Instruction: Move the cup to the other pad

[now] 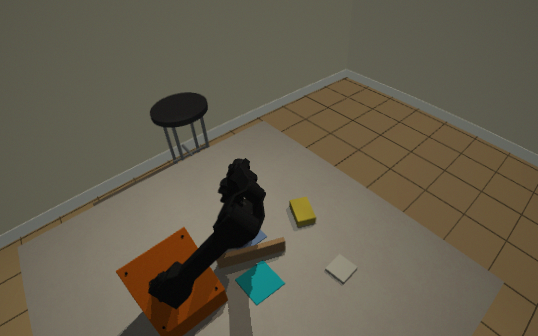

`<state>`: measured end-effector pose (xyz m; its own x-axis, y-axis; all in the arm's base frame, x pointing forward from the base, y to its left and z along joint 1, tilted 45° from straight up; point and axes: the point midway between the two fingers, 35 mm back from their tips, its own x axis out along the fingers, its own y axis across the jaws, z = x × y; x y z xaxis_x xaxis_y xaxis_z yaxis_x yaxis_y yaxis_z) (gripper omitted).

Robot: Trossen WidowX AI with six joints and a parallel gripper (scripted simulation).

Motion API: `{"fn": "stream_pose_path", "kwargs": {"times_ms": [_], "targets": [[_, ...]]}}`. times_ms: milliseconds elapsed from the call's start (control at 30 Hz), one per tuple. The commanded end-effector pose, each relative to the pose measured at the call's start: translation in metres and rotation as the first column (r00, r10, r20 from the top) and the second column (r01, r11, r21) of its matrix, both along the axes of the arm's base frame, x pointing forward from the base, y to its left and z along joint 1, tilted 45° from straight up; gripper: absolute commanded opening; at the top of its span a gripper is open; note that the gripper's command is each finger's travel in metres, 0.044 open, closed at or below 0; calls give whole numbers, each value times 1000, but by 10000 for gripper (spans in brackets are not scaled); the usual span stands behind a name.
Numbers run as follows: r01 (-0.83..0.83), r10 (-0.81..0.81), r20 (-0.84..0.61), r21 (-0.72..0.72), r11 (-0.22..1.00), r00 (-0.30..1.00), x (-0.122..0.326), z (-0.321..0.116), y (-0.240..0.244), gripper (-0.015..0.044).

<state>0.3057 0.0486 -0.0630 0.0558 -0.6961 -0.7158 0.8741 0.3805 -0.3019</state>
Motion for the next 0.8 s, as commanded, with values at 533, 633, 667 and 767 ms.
{"fn": "stream_pose_path", "kwargs": {"times_ms": [533, 633, 667, 767], "targets": [[3, -3, 9, -6, 1000, 1000, 5, -19, -18, 148], [3, -3, 9, -6, 1000, 1000, 6, -22, -22, 148], [3, -3, 9, -6, 1000, 1000, 6, -23, -23, 148], [3, -3, 9, -6, 1000, 1000, 6, -26, -26, 148]]}}
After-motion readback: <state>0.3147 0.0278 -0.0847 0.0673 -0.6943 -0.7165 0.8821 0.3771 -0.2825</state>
